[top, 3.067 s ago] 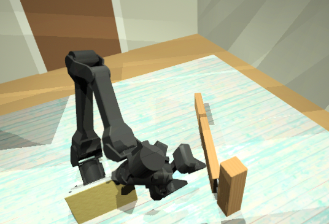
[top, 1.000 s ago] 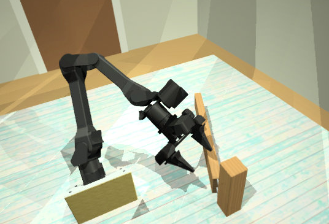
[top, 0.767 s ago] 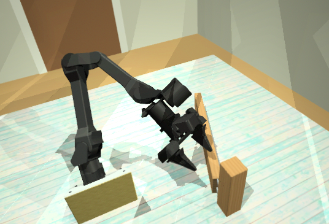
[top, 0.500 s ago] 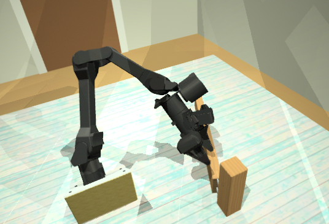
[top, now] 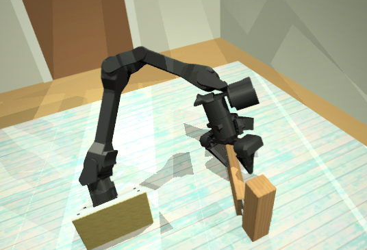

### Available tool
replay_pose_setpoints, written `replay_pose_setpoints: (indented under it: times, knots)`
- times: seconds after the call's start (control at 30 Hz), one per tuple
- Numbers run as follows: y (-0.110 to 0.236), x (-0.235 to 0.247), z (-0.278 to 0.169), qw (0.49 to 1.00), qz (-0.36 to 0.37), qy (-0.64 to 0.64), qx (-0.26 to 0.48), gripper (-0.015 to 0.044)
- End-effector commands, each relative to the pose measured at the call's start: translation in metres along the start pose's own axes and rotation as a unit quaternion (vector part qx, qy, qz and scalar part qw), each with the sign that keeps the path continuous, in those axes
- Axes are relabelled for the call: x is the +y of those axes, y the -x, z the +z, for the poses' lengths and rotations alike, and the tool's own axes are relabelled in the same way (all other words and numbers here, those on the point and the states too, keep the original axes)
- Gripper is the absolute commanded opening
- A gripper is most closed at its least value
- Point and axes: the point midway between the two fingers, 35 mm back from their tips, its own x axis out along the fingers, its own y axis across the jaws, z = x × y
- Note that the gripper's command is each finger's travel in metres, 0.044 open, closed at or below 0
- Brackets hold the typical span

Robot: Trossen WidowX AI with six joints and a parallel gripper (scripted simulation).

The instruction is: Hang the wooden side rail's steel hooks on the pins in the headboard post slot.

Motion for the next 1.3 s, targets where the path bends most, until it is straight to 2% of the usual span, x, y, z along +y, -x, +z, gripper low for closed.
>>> replay_pose_setpoints:
  times: [0.0,0.17,0.23,0.77,0.93,1.27]
  knots:
    - [0.004,0.006,0.016,0.944,0.145,0.294,-0.020,0.0440]
    - [0.012,0.009,0.026,0.879,0.201,0.426,-0.073,0.0440]
    - [0.014,0.009,0.027,0.868,0.207,0.445,-0.083,0.0440]
    - [0.012,0.010,0.027,0.867,0.207,0.445,-0.083,0.0440]
    - [-0.016,0.024,0.026,0.867,0.207,0.445,-0.083,0.0440]
    - [-0.031,0.031,0.025,0.867,0.207,0.445,-0.083,0.0440]
